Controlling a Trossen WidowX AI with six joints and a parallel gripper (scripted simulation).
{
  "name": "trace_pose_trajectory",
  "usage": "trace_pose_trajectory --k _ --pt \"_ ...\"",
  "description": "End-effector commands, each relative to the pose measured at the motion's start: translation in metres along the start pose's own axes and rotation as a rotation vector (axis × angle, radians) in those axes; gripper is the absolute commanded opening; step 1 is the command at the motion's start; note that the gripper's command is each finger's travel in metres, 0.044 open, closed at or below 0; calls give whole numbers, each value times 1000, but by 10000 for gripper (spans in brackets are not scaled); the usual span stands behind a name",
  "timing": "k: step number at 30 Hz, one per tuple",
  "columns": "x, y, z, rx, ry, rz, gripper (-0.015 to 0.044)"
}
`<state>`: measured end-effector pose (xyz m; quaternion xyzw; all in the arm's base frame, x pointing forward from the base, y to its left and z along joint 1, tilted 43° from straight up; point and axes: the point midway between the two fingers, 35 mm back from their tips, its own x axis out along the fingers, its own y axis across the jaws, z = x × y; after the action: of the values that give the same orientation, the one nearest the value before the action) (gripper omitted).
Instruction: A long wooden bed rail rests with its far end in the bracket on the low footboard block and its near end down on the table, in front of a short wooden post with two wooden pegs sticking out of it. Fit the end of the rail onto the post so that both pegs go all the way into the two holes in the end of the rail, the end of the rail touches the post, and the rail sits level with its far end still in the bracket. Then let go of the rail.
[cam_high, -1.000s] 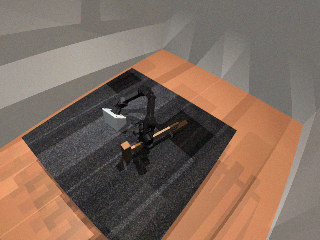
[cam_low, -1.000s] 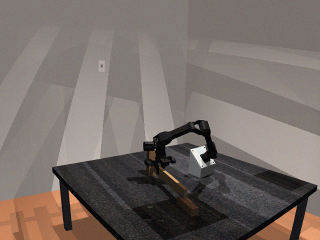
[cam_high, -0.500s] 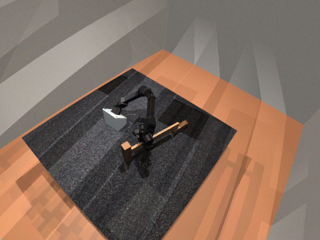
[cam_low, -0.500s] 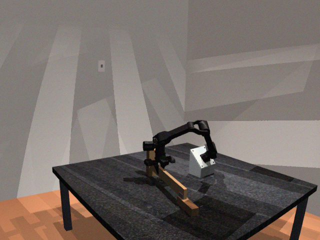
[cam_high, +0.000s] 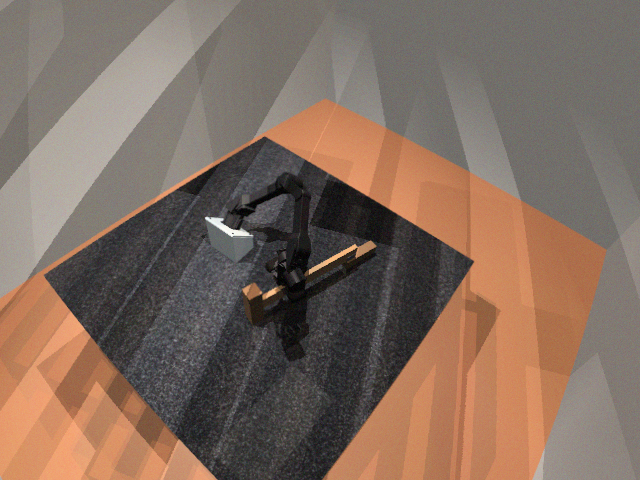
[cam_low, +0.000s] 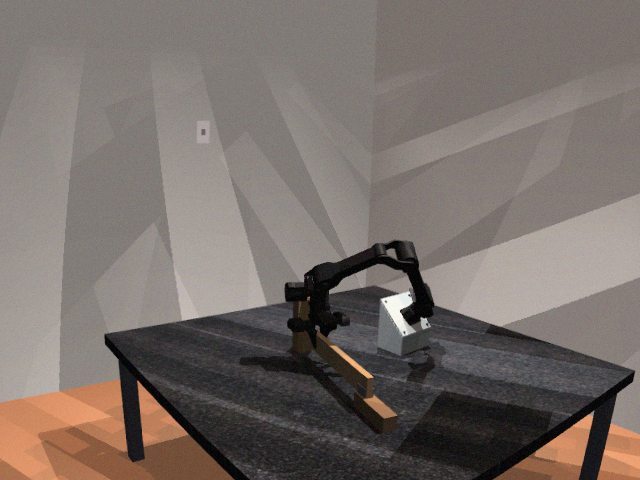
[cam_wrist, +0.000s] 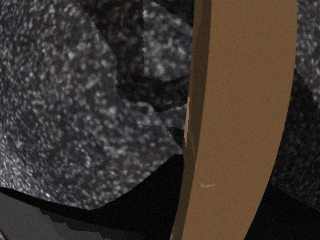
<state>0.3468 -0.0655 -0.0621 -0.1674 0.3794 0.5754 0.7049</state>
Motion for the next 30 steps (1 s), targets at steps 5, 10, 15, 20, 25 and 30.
trace_pose_trajectory --k 5,10,15,20,25,30 --pt "-3 -3 -4 -3 4 -12 0" --pt "-3 -4 -6 -3 4 -12 0" --pt "-3 -4 -7 -3 4 -12 0" --pt "-3 -4 -9 -3 4 -12 0" --pt "-4 -3 -10 -3 4 -12 0" --pt "0 0 -8 1 1 0 105"
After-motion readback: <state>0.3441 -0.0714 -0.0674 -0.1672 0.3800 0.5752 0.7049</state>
